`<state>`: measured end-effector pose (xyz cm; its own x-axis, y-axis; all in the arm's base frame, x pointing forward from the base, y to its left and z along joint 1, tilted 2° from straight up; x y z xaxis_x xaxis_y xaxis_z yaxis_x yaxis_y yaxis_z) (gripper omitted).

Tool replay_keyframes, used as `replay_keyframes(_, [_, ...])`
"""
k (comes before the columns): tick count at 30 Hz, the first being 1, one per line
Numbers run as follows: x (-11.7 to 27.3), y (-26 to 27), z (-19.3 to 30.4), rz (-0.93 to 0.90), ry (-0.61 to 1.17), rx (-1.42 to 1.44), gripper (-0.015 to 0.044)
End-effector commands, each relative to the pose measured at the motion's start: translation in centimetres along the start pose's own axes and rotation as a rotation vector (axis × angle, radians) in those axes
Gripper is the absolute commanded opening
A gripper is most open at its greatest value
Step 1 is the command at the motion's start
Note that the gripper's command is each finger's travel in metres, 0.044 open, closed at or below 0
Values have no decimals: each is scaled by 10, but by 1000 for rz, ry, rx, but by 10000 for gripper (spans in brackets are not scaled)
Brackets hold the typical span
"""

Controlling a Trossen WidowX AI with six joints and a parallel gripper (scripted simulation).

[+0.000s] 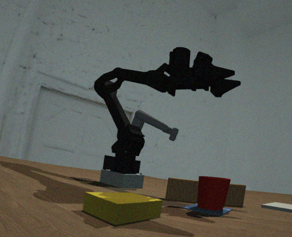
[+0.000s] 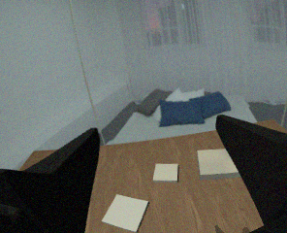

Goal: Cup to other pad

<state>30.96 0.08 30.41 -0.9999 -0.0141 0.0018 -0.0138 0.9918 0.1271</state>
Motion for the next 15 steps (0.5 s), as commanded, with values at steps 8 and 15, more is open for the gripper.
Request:
replay_keyframes(8, [-34,-43,81,-9,571,602,190])
replay_keyframes(15, [-19,-83,151,-418,1119,1065,148])
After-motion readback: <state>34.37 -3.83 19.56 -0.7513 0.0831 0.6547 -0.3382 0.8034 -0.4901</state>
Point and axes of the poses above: the point midway between the two fingers, 35 mm back from their tips, its own x axis back along the fingers, its own y axis across the jaws, z = x × y, the point moved 1 cm from there along x, back along the fingers, and after that the axes turned 6 degrees about -x, right-handed, at the moved point
